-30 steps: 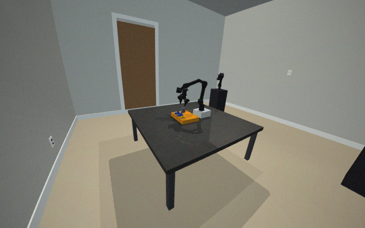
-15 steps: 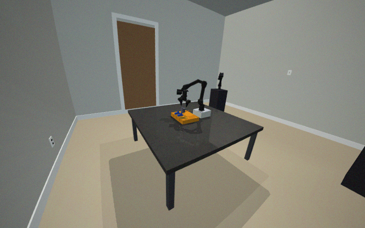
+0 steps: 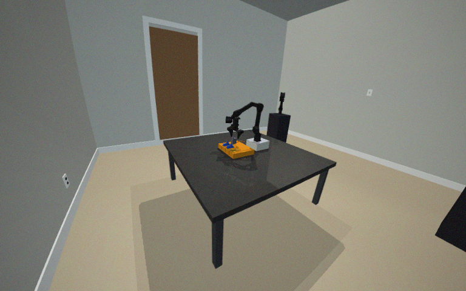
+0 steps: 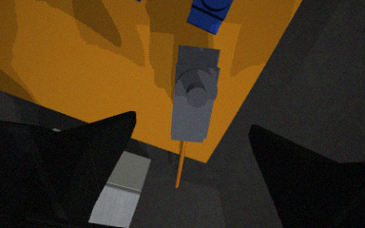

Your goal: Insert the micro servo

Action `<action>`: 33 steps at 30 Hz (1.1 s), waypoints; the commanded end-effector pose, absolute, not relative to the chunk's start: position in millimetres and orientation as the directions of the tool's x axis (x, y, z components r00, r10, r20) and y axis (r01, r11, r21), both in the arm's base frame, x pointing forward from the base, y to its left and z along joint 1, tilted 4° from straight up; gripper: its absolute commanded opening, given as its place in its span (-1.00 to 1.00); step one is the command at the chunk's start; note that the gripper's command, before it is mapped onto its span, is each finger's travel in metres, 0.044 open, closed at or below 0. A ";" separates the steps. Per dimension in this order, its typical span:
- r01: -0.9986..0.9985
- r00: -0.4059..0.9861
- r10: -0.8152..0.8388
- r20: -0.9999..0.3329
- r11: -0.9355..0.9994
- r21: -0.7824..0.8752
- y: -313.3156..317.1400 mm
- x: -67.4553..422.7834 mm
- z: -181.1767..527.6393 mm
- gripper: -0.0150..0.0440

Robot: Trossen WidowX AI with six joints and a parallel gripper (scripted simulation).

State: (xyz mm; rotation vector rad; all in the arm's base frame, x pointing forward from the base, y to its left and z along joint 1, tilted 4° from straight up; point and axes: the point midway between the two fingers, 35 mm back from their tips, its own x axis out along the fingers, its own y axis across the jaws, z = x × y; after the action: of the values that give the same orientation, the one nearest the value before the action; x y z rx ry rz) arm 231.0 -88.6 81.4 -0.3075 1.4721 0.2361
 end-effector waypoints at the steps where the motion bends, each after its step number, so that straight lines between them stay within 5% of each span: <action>1: -0.346 0.082 -0.023 -0.996 0.937 -0.050 -87.3 230.3 72.9 1.00; 5: -0.346 0.082 -0.023 -0.996 0.937 -0.050 -87.4 230.4 69.0 1.00; 17: -0.346 0.082 -0.023 -0.996 0.937 -0.050 -87.4 230.4 69.0 -0.07; 23: -0.346 0.082 -0.023 -0.996 0.937 -0.050 -87.4 230.4 69.0 -0.20; 26: -0.346 0.082 -0.023 -0.996 0.937 -0.051 -87.4 230.3 74.0 -0.47; 33: -0.346 0.082 -0.023 -0.996 0.937 -0.050 -84.9 222.7 97.9 -0.49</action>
State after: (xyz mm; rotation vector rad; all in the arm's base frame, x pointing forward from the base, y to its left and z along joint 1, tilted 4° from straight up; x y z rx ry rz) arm 224.1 -85.7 85.3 -0.2987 1.4907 0.2473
